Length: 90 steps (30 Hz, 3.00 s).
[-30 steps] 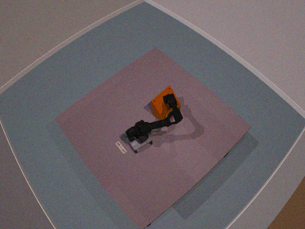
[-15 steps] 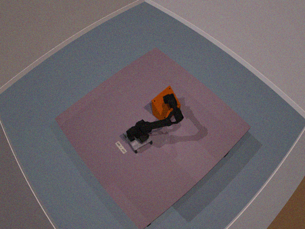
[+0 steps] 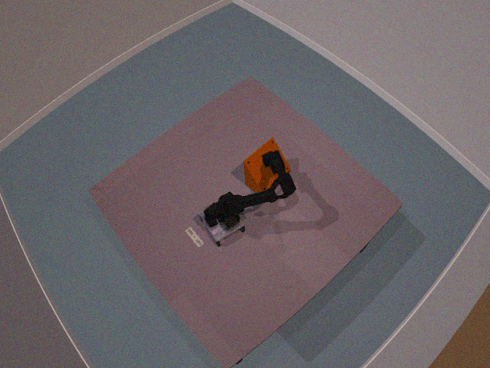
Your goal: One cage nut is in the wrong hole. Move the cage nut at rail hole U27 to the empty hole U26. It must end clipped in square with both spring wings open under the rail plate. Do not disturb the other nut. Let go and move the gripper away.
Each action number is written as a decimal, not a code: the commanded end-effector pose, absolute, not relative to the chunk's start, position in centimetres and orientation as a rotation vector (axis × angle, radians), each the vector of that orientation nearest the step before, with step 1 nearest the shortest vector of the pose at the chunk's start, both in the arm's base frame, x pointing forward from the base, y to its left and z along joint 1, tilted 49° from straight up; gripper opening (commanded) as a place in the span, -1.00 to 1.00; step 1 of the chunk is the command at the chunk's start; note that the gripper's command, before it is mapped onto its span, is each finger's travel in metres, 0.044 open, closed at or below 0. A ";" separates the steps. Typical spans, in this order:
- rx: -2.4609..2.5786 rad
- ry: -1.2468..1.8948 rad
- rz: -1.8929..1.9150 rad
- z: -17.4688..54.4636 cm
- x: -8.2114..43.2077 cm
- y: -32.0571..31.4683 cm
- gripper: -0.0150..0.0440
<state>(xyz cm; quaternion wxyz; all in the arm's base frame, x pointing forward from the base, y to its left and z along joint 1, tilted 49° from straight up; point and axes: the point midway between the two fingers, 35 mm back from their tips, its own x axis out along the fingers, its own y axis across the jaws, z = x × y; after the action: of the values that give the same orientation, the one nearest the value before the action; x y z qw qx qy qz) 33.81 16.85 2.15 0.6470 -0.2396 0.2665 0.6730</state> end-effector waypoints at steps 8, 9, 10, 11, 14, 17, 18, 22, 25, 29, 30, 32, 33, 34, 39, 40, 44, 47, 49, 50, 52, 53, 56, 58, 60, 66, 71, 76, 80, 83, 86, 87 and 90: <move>-0.549 0.604 1.516 2.3 33.7 16.8 -0.40; -0.549 0.603 1.515 2.3 33.7 16.8 -0.40; -0.550 0.603 1.513 2.3 33.7 16.8 -0.40; -0.550 0.602 1.512 2.3 33.7 16.8 -0.40; -0.551 0.602 1.510 2.3 33.7 16.8 -0.40; -0.551 0.600 1.507 2.3 33.7 16.8 -0.40; -0.552 0.600 1.505 2.2 33.7 16.8 -0.40; -0.553 0.598 1.499 2.2 33.7 16.8 -0.40; -0.554 0.596 1.494 2.2 33.7 16.8 -0.40; -0.555 0.595 1.492 2.2 33.6 16.8 -0.40; -0.555 0.595 1.491 2.2 33.6 16.8 -0.40; -0.556 0.594 1.488 2.2 33.6 16.8 -0.40; -0.556 0.593 1.487 2.2 33.6 16.8 -0.40; -0.557 0.593 1.485 2.2 33.6 16.8 -0.40; -0.558 0.590 1.476 2.2 33.6 16.8 -0.40; -0.559 0.589 1.475 2.2 33.6 16.8 -0.40; -0.560 0.586 1.468 2.2 33.5 16.8 -0.40; -0.561 0.586 1.466 2.2 33.5 16.8 -0.40; -0.561 0.585 1.464 2.2 33.5 16.8 -0.40; -0.561 0.585 1.463 2.2 33.5 16.8 -0.40; -0.562 0.584 1.462 2.2 33.5 16.8 -0.40; -0.562 0.584 1.461 2.2 33.5 16.8 -0.40; -0.563 0.583 1.458 2.2 33.5 16.8 -0.40; -0.563 0.581 1.454 2.2 33.5 16.8 -0.40; -0.564 0.580 1.451 2.2 33.5 16.8 -0.40; -0.566 0.577 1.443 2.2 33.4 16.8 -0.40; -0.567 0.576 1.439 2.2 33.4 16.8 -0.40; -0.569 0.573 1.431 2.2 33.4 16.8 -0.40; -0.570 0.570 1.424 2.2 33.4 16.8 -0.40; -0.571 0.569 1.419 2.2 33.3 16.8 -0.40; -0.572 0.567 1.414 2.2 33.3 16.8 -0.40; -0.572 0.566 1.413 2.3 33.3 16.8 -0.40; -0.573 0.566 1.413 2.3 33.3 16.8 -0.40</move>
<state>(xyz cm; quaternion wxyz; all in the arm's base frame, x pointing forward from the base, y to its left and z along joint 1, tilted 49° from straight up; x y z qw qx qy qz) 33.30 16.82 2.12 0.6854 -0.2544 0.2531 0.6336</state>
